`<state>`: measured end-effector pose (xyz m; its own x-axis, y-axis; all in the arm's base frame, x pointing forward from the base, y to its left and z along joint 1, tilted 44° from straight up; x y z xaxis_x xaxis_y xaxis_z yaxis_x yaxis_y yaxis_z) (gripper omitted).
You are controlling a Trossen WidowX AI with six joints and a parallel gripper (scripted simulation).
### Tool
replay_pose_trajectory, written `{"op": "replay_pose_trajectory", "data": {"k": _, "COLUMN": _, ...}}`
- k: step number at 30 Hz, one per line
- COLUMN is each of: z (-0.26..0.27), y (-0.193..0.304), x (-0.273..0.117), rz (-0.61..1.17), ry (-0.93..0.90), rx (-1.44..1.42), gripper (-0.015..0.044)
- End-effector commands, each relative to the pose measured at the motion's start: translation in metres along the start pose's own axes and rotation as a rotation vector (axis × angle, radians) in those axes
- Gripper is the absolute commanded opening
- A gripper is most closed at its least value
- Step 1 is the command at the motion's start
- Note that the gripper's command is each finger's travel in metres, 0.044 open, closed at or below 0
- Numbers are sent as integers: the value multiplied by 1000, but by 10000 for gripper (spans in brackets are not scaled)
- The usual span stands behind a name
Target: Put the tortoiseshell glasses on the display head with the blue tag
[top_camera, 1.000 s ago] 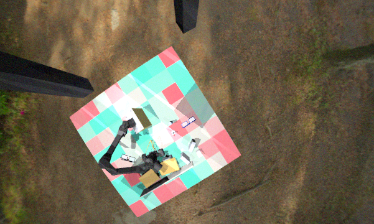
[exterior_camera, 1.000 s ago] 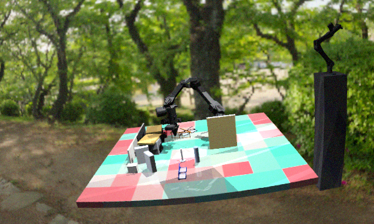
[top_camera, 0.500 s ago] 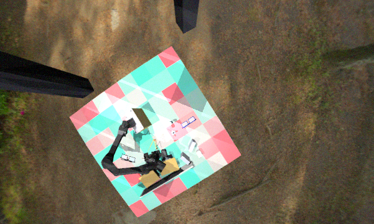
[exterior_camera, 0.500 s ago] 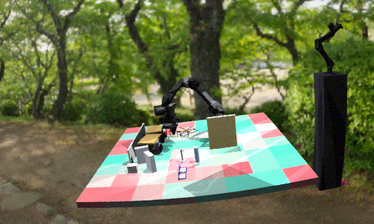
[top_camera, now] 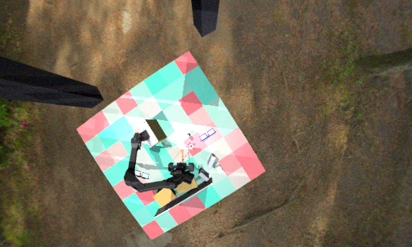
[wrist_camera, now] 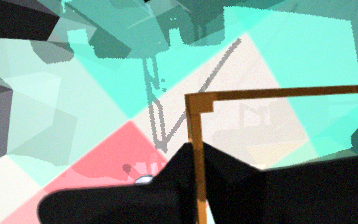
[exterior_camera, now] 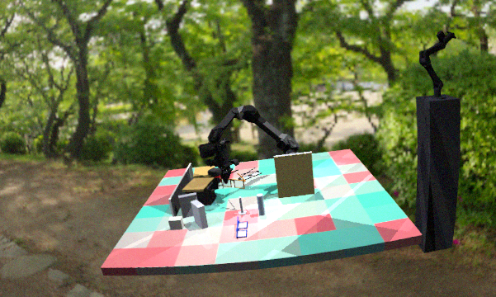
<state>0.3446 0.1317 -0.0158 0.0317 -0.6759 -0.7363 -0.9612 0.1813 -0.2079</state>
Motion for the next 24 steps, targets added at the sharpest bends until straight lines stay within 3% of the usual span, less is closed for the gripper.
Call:
{"op": "replay_pose_trajectory", "data": {"k": 1, "z": 24, "y": 5, "x": -4, "rz": -6, "ry": -11, "rx": 67, "gripper": 0}}
{"op": "replay_pose_trajectory", "data": {"k": 13, "z": 85, "y": 32, "x": 1, "rz": -6, "ry": -6, "rx": 236, "gripper": 0}}
{"op": "replay_pose_trajectory", "data": {"k": 24, "z": 89, "y": 34, "x": 1, "rz": -7, "ry": -5, "rx": 246, "gripper": 0}}
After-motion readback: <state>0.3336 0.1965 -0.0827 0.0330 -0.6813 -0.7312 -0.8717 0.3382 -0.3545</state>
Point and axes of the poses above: the point midway between the two fingers, 35 mm back from their tips, its own x axis out along the fingers, its own z axis across the jaws, y = z × x, the point moved 7 cm from there along -x, back along the fingers, and after that the axes turned 15 degrees about -x, right-handed, at the moved point
